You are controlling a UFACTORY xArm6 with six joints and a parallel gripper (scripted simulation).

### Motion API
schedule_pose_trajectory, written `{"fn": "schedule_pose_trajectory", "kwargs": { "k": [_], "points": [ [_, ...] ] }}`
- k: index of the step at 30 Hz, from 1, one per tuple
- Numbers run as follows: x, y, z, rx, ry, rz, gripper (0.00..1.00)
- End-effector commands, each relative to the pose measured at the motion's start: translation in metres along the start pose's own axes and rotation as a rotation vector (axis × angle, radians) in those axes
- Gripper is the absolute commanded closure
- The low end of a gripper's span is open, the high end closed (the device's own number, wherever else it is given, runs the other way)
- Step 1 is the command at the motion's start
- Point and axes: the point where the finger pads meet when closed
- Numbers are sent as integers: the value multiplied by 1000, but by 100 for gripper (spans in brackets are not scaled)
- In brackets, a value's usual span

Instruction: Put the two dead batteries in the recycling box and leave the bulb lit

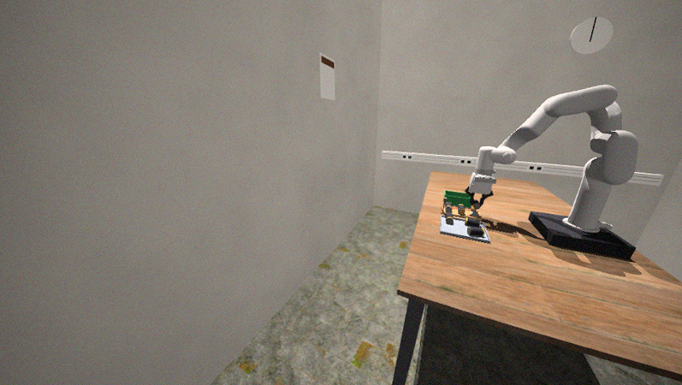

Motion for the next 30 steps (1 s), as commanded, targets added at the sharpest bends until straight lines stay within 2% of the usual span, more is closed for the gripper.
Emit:
{"fn": "schedule_pose_trajectory", "kwargs": {
  "k": [1,19,30],
  "points": [
    [0,2,-6,4,0,0,72],
    [0,2,-7,4,0,0,72],
    [0,2,-22,4,0,0,72]
  ]
}}
Point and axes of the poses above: the point where the finger pads meet when closed, its own z axis back along the fingers, its own y axis across the jaws, x = y × z, and after that the axes turned 1 degree about z, right-handed
